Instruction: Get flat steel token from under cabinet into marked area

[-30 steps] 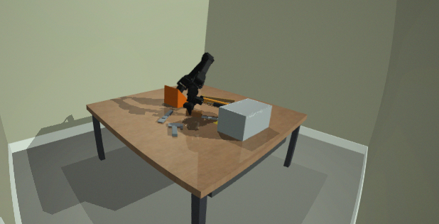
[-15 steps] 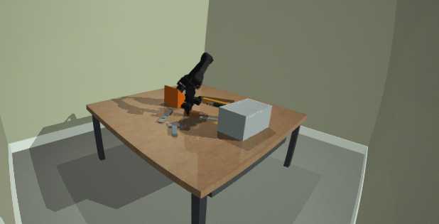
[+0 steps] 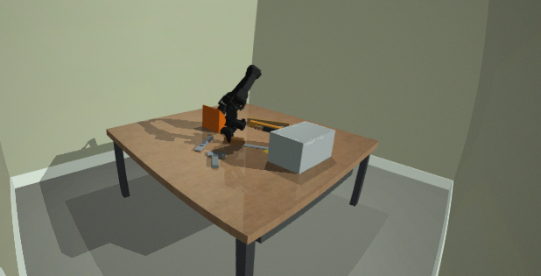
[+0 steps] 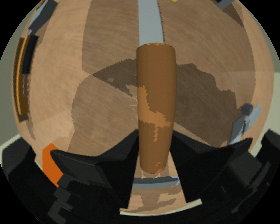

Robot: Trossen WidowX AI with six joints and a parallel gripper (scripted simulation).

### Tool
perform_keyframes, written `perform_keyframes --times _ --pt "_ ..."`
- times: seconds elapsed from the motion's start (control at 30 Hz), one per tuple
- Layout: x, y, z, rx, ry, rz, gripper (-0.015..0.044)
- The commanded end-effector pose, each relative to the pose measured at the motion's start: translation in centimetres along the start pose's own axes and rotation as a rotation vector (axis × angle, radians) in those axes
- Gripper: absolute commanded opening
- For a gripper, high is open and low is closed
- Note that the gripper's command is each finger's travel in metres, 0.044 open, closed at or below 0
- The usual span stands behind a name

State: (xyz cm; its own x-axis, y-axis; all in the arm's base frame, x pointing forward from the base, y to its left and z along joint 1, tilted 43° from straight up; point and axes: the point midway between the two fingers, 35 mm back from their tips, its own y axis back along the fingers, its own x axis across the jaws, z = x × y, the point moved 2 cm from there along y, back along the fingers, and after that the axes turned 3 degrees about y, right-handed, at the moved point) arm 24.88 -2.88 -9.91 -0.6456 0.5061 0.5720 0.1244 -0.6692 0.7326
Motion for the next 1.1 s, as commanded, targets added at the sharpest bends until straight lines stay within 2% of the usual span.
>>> perform_keyframes --times 0.0,1.07 --pt "-0.6 0.2 -0.3 -0.001 0.0 -0.009 0.0" --pt "-3.6 0.3 -2.5 0.0 0.001 -0.011 0.0"
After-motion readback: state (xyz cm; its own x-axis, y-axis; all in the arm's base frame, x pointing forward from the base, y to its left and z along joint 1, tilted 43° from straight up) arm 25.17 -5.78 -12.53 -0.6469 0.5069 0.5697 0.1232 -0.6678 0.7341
